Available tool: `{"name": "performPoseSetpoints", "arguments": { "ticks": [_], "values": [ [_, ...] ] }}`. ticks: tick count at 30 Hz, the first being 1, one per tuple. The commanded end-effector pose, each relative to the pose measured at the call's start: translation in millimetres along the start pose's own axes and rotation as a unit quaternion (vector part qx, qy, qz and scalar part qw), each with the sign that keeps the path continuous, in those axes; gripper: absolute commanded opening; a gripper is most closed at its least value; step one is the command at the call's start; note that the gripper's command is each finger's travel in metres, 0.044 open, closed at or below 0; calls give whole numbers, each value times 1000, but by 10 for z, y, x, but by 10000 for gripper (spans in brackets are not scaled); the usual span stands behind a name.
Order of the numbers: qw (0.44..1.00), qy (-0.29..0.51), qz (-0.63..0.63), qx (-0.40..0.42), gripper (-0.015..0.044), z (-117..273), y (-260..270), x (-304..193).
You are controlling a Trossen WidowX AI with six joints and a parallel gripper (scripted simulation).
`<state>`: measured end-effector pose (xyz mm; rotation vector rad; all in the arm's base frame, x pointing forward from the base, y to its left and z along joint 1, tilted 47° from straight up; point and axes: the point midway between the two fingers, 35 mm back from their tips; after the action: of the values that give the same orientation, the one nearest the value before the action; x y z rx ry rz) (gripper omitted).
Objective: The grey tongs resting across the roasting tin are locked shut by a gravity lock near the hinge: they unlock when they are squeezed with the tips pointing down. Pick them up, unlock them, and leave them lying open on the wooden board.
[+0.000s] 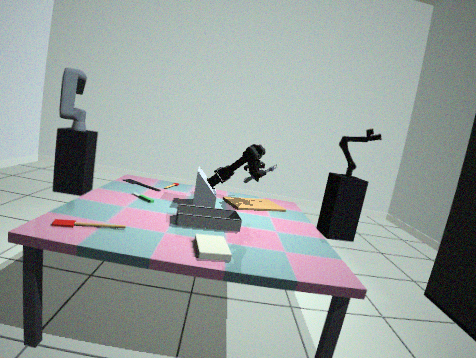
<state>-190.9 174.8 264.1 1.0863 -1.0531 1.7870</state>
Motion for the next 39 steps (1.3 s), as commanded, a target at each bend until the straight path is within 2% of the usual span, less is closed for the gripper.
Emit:
{"name": "performPoseSetpoints", "arguments": {
  "ticks": [1, 24, 39],
  "values": [
    [1000, -30, 2, -3, -150, 19, -8, 5],
    [986, -157, -5, -52, -150, 168, -203, -219],
    [981, -178, -14, -71, -150, 218, -305, -352]
  ]
}}
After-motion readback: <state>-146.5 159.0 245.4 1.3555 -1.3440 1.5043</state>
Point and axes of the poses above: the point midway between the two fingers, 35 mm back from their tips, its own z axis back along the fingers, its own y axis across the jaws, x = y × z, and after that the axes turned 1 degree about -z, right-handed
